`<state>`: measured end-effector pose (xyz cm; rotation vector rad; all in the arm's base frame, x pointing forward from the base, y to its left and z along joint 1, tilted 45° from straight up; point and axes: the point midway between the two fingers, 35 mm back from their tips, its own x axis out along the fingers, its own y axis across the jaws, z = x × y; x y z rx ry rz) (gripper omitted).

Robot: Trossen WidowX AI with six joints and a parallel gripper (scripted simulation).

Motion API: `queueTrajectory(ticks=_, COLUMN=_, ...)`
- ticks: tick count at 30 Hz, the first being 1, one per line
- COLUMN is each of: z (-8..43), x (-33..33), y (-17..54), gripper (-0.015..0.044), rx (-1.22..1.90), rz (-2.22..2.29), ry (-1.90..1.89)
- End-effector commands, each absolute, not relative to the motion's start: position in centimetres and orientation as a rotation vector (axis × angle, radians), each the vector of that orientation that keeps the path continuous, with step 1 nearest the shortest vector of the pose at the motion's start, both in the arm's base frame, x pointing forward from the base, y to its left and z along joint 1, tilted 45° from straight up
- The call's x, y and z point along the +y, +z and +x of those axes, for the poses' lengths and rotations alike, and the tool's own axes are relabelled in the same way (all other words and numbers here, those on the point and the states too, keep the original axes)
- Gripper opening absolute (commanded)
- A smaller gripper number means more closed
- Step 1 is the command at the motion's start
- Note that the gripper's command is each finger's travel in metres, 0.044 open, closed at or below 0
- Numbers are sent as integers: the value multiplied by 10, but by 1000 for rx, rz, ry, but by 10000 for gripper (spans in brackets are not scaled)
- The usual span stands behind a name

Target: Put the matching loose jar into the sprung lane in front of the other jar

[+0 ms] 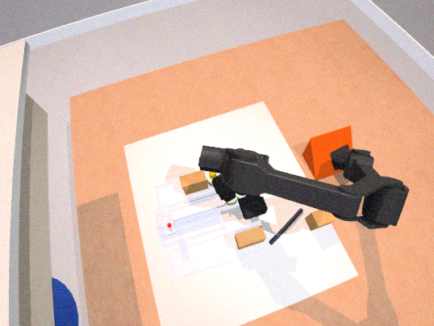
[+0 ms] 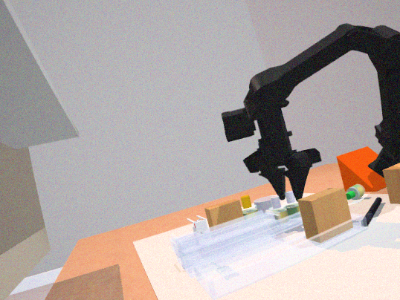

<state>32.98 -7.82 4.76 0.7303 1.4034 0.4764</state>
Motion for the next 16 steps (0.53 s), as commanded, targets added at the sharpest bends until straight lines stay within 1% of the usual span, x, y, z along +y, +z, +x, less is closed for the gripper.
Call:
queueTrajectory(ticks=1, z=329, x=-80, y=50, gripper=275, rx=1408, rz=721, ry=480)
queueTrajectory(ticks=16, z=285, x=-75, y=50, gripper=275, rx=1411, rz=722, ry=477)
